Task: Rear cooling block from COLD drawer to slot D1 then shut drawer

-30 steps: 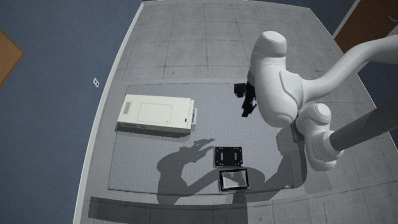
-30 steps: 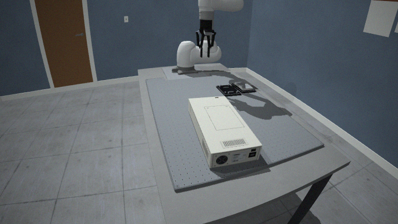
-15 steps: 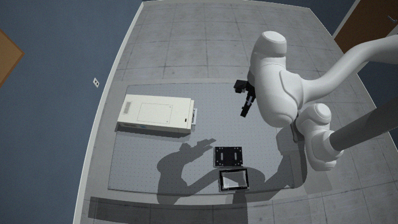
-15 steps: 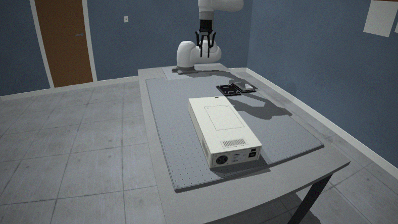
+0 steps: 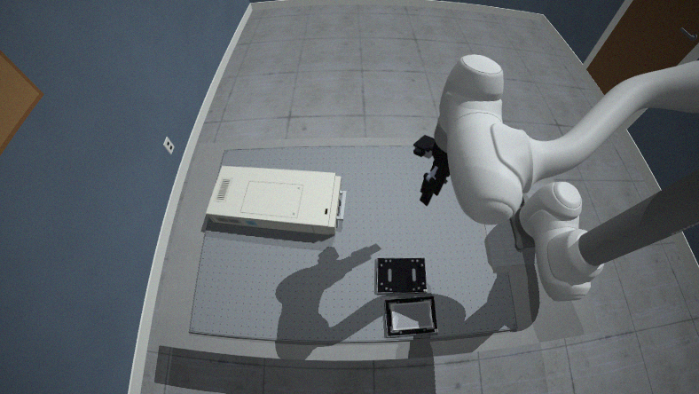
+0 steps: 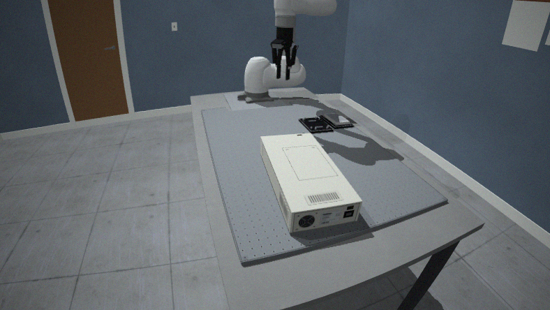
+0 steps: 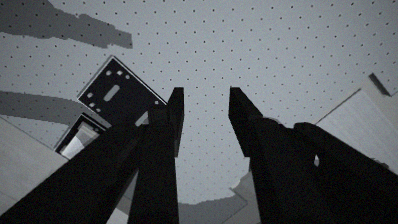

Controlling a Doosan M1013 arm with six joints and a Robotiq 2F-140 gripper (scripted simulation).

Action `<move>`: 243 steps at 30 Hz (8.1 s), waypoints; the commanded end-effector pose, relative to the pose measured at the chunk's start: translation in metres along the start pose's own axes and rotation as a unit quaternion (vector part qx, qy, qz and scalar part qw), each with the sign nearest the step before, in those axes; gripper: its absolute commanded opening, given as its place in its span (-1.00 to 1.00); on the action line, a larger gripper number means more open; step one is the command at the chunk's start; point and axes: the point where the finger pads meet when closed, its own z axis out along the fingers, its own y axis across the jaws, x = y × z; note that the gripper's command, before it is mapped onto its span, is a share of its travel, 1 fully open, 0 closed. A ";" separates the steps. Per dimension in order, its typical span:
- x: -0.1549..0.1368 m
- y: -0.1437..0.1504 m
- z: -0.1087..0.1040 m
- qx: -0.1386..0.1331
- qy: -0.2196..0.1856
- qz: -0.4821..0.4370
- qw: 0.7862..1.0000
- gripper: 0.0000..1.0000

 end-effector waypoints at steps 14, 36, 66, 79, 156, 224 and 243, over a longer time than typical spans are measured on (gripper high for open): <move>0.000 0.000 -0.001 0.000 0.001 0.188 0.982 -0.32; 0.000 0.000 -0.001 0.000 0.001 0.412 0.911 -0.32; 0.038 -0.021 0.021 0.000 0.001 0.412 0.911 -0.32; 0.078 -0.043 0.045 0.000 0.001 0.412 0.911 -0.32; 0.218 -0.118 0.155 0.000 0.001 0.412 0.911 -0.32; 0.217 -0.117 0.196 0.000 0.001 0.412 0.911 -0.32; 0.213 -0.113 0.196 0.000 0.001 0.412 0.911 -0.32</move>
